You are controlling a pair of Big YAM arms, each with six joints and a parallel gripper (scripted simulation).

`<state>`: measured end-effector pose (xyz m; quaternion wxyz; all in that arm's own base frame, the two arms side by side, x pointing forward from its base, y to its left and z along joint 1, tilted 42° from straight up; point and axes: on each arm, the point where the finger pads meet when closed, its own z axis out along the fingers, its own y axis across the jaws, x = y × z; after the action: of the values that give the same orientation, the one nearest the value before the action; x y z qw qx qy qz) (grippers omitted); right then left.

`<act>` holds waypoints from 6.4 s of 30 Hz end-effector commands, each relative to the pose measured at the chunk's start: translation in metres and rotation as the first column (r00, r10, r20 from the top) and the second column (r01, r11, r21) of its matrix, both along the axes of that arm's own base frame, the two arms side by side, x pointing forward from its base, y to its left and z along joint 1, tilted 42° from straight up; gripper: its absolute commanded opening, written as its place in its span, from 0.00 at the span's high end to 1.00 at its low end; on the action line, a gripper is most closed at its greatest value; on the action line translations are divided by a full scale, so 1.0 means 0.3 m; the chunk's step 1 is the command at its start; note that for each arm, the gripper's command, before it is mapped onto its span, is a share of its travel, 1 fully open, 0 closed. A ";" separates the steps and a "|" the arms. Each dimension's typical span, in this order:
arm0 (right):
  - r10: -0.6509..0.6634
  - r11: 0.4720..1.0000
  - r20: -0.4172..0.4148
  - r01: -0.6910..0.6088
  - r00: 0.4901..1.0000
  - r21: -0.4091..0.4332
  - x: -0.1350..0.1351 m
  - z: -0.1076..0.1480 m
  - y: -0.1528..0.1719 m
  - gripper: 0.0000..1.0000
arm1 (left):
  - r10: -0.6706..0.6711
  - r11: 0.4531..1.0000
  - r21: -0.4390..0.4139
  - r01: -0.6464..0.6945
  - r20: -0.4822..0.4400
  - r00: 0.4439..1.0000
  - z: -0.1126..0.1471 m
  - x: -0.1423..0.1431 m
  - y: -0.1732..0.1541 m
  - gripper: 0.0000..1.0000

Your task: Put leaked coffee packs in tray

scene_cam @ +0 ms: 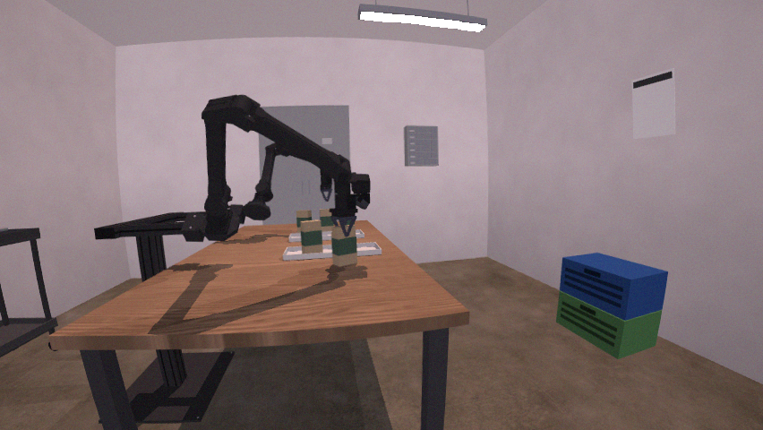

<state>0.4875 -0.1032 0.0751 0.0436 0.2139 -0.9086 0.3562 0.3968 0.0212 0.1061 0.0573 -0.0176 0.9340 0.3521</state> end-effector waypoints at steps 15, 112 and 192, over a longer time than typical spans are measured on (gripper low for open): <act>0.021 1.000 0.055 -0.021 0.998 0.003 0.048 0.143 0.102 0.77 | 0.038 0.999 -0.005 -0.038 0.033 0.999 0.031 0.022 -0.012 0.24; 0.022 1.000 0.022 -0.022 1.000 0.010 0.068 -0.174 0.552 0.77 | 0.038 0.999 -0.005 -0.038 0.033 0.999 0.031 0.022 -0.012 0.24; 0.010 1.000 -0.002 -0.010 1.000 0.000 0.053 -0.359 0.472 0.77 | 0.038 0.999 -0.005 -0.038 0.033 0.999 0.031 0.022 -0.012 0.24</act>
<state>0.4990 0.0362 -0.0307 0.0457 0.2116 -0.9094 0.3552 0.3969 0.0205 0.1093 0.0561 -0.0323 0.9333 0.3533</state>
